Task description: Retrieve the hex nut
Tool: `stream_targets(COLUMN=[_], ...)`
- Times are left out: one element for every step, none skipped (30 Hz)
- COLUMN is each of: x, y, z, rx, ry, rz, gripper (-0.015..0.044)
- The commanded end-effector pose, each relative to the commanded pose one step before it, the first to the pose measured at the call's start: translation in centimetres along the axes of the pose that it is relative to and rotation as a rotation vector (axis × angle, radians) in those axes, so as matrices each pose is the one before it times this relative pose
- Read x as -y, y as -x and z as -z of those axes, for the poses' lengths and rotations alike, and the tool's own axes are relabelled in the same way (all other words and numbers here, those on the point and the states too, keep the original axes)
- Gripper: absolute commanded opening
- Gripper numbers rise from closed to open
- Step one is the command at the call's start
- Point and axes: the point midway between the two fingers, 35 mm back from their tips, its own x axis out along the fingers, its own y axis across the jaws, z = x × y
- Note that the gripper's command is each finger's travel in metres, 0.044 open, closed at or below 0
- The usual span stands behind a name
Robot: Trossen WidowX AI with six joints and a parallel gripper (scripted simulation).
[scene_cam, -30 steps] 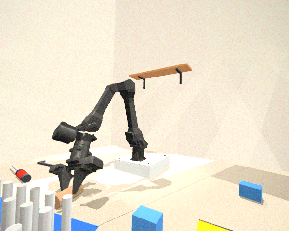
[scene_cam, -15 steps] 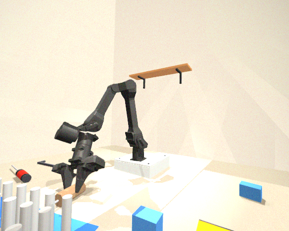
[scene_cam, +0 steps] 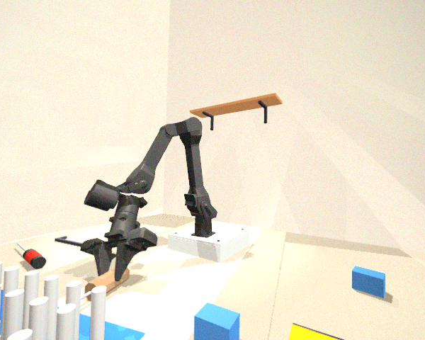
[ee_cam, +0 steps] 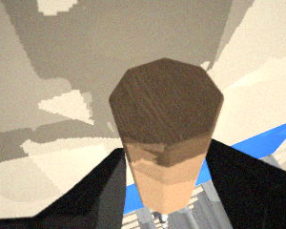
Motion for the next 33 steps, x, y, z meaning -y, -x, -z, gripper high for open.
stream_targets(x=[0.111,-0.001,-0.001,-0.001,-0.001,-0.001,-0.001,-0.001,-0.001,-0.001,-0.001,-0.001,-0.001,-0.001,-0.001,-0.001,-0.001,-0.001,-0.001,-0.001,-0.001,-0.001,-0.001,-0.001,-0.001,-0.001,-0.001,-0.001,-0.001,-0.001,-0.001,-0.001,-0.001], y=[0.274,0.043,0.043,0.043,0.043,0.043,0.043,0.043,0.043,0.043,0.043,0.043,0.043,0.043,0.043,0.047,0.048,0.048,0.048,0.048,0.047,0.047,0.047,0.048,0.048,0.048,0.048,0.048,0.048,0.048,0.048,0.048,0.048], z=[-0.363,-0.068,-0.068,-0.068,-0.068,-0.068,-0.068,-0.068,-0.068,-0.068,-0.068,-0.068,-0.068,-0.068,-0.068,-0.074,-0.075,-0.074,-0.074,-0.074,-0.074,-0.074,-0.074,-0.074,-0.074,-0.074,-0.074,-0.074,-0.074,-0.073,-0.074,-0.074,-0.074], rx=[-0.0007,0.00008,0.00008,0.00008,0.00008,0.00008,0.00008,0.00008,0.00008,0.00008,0.00008,0.00008,0.00008,0.00008,0.00008,0.00009,0.00009,0.00009,0.00009,0.00009,0.00009,0.00009,0.00009,0.00009,0.00009,0.00009,0.00009,0.00009,0.00009,0.00009,0.00009,0.00009,0.00009], ry=[0.0004,0.0,0.0,0.0,0.0,0.0,0.0,0.0,0.0,0.0,0.0,0.0,0.0,0.0,0.0,0.0,0.0,0.0,0.0,0.0,0.0,0.0,0.0,0.0,0.0,0.0,0.0,0.0,0.0,0.0,0.0,0.0,0.0], rz=[0.0039,-0.00002,-0.00002,-0.00002,-0.00002,-0.00002,-0.00002,-0.00002,-0.00002,-0.00002,-0.00002,-0.00002,-0.00002,-0.00002,-0.00002,-0.00002,-0.00002,-0.00002,-0.00002,-0.00002,-0.00002,-0.00002,-0.00002,-0.00002,-0.00002,-0.00002,-0.00002,-0.00002,-0.00002,-0.00002,-0.00002,-0.00002,-0.00002], gripper=[0.0,0.0,0.0,0.0,0.0,0.0,0.0,0.0,0.0,0.0,0.0,0.0,0.0,0.0,0.0,0.0,0.0,0.0,0.0,0.0,0.0,0.0,0.0,0.0,0.0,0.0,0.0,0.0,0.0,0.0,0.0,0.0,0.0])
